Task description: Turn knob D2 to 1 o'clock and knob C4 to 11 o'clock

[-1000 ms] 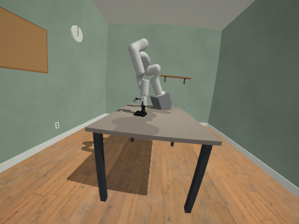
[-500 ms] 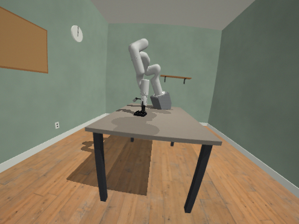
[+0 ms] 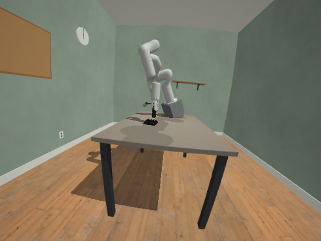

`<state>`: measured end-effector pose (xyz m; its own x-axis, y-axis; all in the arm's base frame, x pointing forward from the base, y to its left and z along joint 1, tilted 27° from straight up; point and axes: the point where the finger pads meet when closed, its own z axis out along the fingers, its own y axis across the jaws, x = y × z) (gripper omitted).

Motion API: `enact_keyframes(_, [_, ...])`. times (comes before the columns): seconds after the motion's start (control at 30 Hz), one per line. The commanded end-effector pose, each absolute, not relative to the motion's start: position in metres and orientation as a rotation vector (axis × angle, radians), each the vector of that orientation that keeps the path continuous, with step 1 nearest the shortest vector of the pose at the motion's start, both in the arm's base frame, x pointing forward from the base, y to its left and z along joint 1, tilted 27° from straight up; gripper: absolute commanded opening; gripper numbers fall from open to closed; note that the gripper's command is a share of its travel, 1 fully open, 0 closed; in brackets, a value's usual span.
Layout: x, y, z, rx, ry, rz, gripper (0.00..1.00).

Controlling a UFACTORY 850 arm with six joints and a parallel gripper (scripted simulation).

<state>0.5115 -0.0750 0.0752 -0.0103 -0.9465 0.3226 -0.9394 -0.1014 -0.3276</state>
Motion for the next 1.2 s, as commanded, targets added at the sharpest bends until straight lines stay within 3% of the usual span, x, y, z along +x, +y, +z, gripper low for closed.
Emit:
enact_keyframes(0.0, [0.5097,-0.073,0.0813,-2.2,2.096,-0.74,0.19])
enact_keyframes(0.63, [0.5092,-0.0726,0.0825,-2.179,2.112,-0.739,0.19])
enact_keyframes(1.17, [0.5079,-0.071,0.0877,-1.582,2.473,-0.689,0.19])
